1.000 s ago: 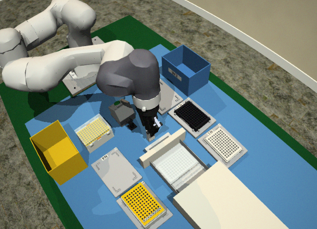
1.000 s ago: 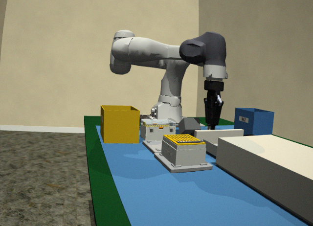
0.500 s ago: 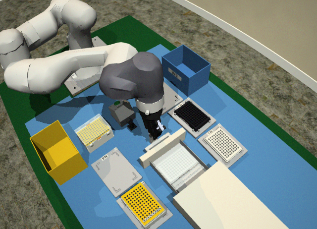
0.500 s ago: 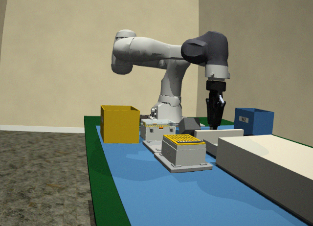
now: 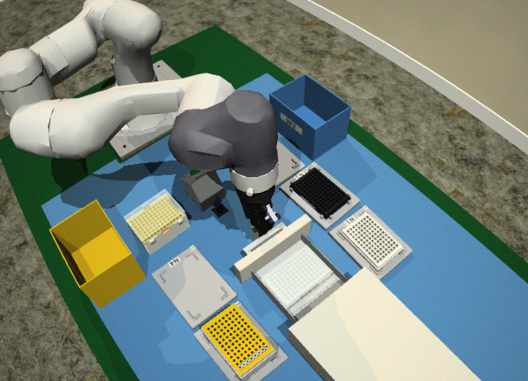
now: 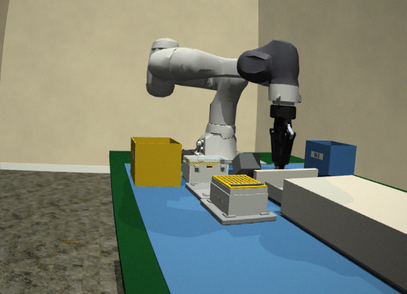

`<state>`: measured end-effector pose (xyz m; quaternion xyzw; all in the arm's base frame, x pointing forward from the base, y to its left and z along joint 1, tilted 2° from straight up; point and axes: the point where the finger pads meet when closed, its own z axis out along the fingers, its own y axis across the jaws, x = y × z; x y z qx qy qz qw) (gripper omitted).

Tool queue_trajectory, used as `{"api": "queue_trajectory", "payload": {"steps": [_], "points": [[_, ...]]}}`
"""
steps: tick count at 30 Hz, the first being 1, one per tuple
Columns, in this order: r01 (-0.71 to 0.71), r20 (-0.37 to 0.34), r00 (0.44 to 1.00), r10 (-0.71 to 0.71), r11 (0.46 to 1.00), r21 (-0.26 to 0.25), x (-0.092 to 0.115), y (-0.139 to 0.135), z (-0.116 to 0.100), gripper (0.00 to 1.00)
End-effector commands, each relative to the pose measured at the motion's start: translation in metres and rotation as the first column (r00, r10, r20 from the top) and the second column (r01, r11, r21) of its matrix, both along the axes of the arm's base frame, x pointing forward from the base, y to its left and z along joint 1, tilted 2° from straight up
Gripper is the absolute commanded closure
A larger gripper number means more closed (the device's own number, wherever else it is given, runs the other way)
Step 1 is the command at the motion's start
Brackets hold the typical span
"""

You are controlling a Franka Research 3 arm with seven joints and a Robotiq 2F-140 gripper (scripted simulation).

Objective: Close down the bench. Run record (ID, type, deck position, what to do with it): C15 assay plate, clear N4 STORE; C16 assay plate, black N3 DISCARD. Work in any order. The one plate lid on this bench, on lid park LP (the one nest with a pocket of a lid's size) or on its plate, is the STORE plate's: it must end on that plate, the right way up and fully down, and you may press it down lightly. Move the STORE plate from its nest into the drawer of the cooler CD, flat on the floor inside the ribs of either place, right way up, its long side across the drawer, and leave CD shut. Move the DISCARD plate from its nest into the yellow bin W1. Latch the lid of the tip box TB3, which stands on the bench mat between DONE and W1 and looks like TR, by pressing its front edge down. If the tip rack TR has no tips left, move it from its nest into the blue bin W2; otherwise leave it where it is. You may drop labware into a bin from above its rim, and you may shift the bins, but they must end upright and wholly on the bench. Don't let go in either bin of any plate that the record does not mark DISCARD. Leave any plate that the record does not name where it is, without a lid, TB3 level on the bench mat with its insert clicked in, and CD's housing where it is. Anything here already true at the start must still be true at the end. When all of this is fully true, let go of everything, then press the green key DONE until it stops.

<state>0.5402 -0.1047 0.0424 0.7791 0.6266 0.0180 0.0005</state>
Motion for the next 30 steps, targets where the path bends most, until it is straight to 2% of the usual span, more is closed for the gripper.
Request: {"api": "queue_trajectory", "payload": {"steps": [1,30], "points": [[-0.009,0.002,1.0,0.009,1.0,-0.001,0.005,-0.001,0.0,1.0],[-0.009,0.002,1.0,0.009,1.0,-0.001,0.035,-0.007,0.0,1.0]]}}
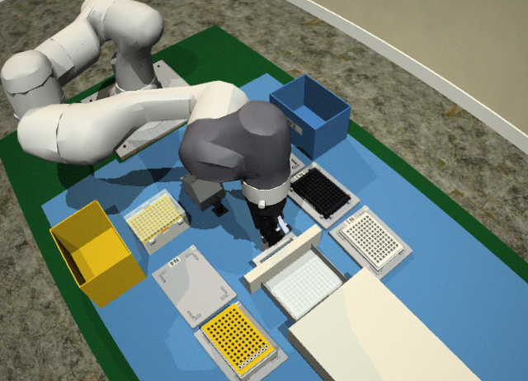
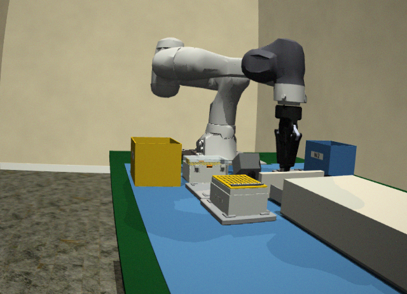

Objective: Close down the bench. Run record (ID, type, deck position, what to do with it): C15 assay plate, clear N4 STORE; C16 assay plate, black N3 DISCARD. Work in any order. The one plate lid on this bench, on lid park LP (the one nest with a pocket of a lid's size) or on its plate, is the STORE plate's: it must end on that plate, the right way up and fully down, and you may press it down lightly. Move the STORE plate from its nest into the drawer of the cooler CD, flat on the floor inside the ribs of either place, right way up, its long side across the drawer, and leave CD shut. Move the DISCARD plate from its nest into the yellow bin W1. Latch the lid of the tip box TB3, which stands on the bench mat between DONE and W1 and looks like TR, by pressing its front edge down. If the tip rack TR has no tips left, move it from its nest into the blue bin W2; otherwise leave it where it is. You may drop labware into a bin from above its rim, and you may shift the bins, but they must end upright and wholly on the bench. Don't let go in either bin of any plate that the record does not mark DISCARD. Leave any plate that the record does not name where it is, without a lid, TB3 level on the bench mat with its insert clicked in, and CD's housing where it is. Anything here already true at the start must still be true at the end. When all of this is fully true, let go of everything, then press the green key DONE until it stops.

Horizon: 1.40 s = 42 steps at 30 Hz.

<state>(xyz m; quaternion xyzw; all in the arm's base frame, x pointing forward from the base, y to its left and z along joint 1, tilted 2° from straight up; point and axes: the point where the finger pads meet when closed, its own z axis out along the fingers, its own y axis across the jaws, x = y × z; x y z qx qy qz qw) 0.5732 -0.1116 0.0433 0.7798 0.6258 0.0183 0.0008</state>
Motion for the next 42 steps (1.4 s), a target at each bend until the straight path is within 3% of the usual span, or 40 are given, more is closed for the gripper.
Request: {"api": "queue_trajectory", "payload": {"steps": [1,42], "points": [[-0.012,0.001,1.0,0.012,1.0,-0.001,0.002,0.0,-0.001,1.0],[-0.012,0.001,1.0,0.012,1.0,-0.001,0.047,-0.01,0.001,1.0]]}}
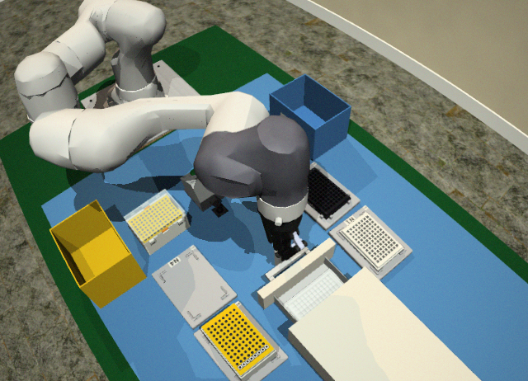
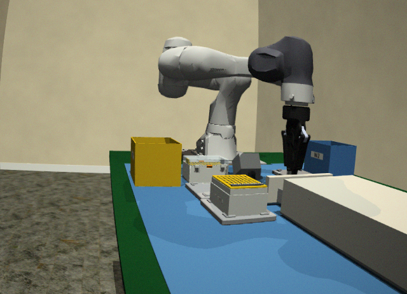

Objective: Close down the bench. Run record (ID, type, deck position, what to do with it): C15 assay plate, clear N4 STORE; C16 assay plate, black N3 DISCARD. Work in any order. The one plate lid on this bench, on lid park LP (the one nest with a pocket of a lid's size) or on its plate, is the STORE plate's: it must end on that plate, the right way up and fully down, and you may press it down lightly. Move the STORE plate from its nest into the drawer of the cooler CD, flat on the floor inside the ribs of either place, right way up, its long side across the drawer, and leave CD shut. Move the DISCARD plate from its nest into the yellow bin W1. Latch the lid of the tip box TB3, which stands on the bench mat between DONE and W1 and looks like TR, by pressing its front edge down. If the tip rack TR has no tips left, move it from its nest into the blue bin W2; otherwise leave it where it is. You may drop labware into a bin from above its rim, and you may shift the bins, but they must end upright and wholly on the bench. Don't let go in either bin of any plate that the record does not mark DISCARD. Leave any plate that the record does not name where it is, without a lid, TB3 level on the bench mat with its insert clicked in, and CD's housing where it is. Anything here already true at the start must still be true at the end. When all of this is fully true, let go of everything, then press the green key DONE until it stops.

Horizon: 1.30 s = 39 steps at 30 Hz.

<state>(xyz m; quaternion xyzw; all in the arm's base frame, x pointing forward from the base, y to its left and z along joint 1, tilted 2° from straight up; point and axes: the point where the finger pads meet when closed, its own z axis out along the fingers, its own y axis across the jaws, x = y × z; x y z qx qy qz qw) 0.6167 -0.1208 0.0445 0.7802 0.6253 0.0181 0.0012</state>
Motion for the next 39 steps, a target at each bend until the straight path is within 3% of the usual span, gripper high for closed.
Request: {"api": "queue_trajectory", "payload": {"steps": [1,39], "points": [[-0.013,0.001,1.0,0.013,1.0,0.0,0.005,-0.001,-0.001,1.0],[-0.013,0.001,1.0,0.013,1.0,0.0,0.047,-0.01,0.0,1.0]]}}
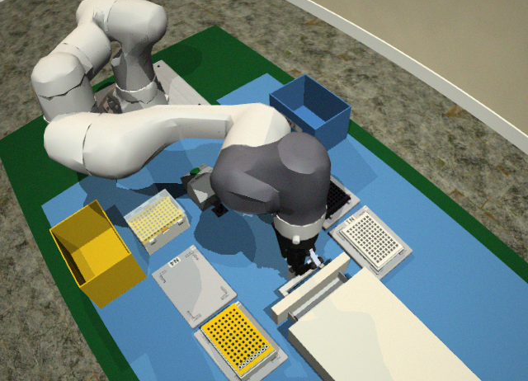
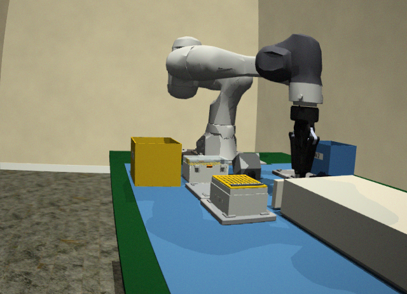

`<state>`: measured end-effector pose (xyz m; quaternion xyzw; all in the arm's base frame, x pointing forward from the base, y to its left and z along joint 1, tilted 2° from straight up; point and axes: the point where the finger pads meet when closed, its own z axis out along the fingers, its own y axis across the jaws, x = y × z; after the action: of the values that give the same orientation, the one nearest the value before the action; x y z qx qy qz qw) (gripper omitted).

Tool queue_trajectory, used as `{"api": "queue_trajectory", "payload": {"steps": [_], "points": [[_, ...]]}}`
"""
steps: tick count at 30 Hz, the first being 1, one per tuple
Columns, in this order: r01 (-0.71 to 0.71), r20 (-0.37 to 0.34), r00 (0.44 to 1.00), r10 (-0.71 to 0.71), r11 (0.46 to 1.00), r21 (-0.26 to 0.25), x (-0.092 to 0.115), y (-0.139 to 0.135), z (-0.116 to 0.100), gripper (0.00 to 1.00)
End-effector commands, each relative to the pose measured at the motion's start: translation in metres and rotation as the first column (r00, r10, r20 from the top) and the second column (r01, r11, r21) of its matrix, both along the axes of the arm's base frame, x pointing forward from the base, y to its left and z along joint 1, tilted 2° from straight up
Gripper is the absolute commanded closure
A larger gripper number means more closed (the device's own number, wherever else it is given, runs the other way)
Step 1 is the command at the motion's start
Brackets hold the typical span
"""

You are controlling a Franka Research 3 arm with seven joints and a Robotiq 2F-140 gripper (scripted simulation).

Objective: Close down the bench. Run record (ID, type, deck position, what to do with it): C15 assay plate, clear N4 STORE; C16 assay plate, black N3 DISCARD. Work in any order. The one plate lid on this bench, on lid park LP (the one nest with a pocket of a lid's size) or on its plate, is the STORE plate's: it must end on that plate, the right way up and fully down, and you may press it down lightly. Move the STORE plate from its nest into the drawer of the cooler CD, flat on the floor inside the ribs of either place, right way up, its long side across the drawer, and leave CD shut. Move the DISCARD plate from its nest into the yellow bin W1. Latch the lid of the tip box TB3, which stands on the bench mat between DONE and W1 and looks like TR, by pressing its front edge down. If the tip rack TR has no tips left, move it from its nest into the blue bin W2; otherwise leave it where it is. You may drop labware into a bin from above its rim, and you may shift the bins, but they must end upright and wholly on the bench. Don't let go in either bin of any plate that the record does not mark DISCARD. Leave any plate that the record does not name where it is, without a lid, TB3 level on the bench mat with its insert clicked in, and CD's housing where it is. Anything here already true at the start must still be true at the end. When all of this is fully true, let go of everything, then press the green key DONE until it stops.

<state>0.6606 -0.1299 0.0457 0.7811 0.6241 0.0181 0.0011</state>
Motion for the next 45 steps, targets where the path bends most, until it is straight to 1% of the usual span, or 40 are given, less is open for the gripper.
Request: {"api": "queue_trajectory", "payload": {"steps": [1,14,18,33,45], "points": [[-0.016,0.001,1.0,0.016,1.0,0.0,0.003,-0.001,-0.001,1.0],[-0.016,0.001,1.0,0.016,1.0,0.0,0.02,-0.004,0.0,1.0],[-0.016,0.001,1.0,0.016,1.0,0.0,0.02,-0.004,0.0,1.0],[-0.016,0.001,1.0,0.016,1.0,0.0,0.039,-0.008,0.0,1.0],[-0.016,0.001,1.0,0.016,1.0,0.0,0.04,-0.009,0.0,1.0]]}}
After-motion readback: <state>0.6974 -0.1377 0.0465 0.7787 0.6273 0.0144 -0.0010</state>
